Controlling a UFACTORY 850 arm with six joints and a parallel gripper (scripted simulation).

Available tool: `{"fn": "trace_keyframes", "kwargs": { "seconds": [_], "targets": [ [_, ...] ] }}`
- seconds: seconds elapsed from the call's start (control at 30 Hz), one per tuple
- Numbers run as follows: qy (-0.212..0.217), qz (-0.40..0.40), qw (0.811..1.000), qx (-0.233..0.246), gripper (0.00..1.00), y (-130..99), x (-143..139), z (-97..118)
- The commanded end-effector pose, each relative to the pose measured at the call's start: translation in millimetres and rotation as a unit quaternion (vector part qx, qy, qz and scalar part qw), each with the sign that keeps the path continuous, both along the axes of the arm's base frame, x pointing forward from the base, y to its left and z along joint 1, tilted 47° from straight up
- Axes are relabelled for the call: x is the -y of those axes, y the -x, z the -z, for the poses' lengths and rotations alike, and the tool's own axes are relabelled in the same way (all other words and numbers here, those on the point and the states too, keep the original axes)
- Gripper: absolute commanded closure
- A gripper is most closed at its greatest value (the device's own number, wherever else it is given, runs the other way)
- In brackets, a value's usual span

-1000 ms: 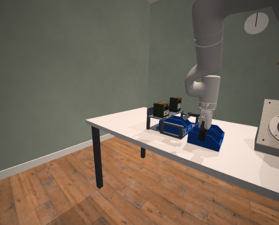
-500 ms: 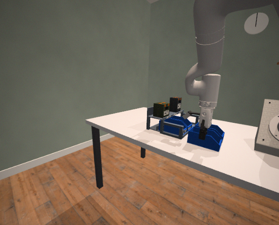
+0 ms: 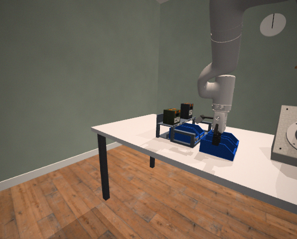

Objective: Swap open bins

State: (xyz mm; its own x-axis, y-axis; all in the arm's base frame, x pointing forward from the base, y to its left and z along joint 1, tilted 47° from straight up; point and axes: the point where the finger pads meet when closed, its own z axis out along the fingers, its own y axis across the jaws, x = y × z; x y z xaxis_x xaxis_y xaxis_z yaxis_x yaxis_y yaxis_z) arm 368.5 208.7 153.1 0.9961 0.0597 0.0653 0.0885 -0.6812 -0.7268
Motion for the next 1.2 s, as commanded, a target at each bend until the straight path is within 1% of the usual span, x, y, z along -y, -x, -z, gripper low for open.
{"fn": "trace_keyframes", "kwargs": {
  "seconds": [0.0, 1.17],
  "targets": [
    [0.000, 0.000, 1.000, 0.000, 0.74, -0.5, 6.3, -6.1],
    [0.000, 0.000, 1.000, 0.000, 0.74, -0.4, 45.0, -42.3]
  ]
}}
